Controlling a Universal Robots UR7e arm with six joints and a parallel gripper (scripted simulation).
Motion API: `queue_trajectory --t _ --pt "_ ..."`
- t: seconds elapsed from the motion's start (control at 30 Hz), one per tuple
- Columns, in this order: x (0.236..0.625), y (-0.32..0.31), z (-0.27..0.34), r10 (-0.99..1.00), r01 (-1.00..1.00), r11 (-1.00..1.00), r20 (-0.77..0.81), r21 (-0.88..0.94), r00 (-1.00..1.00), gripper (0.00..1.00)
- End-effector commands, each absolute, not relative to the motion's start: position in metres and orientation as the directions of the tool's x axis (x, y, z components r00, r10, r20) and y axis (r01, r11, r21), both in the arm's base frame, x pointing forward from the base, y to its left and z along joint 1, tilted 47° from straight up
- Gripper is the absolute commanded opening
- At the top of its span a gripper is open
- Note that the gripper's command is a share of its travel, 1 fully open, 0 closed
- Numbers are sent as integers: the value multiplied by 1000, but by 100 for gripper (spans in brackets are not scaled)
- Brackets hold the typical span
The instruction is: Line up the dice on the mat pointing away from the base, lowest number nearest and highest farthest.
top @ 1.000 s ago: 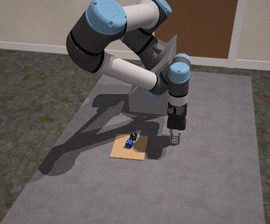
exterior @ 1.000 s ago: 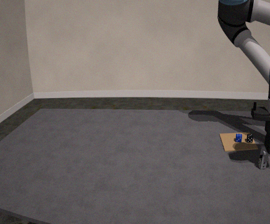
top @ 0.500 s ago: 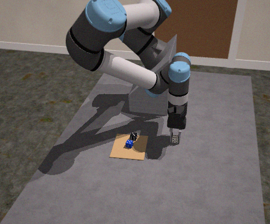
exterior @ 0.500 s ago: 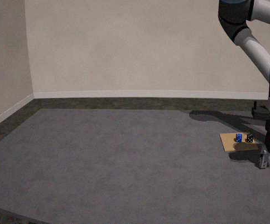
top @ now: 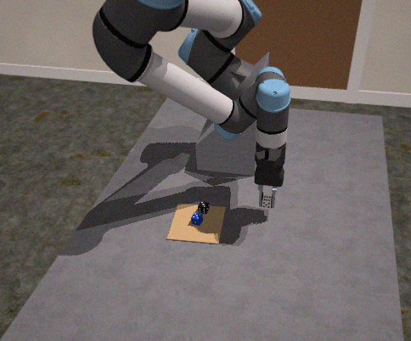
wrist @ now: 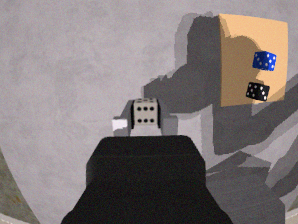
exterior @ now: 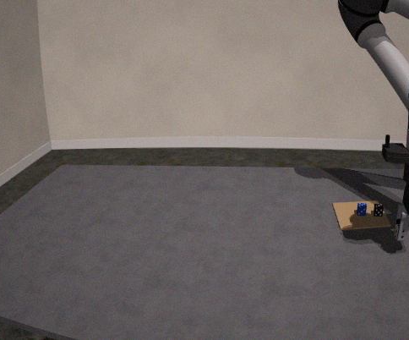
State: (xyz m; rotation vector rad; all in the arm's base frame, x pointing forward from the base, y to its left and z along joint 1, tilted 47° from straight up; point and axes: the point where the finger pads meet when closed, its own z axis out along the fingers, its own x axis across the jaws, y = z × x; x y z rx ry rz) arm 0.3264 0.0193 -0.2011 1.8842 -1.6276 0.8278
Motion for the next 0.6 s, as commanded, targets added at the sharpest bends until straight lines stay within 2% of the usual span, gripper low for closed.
queue_trajectory --t 0.0,0.57 --pt "322 36 -186 -676 -989 -148 730 -8 95 49" --pt "320 62 -161 -678 -989 -148 730 -13 92 49"
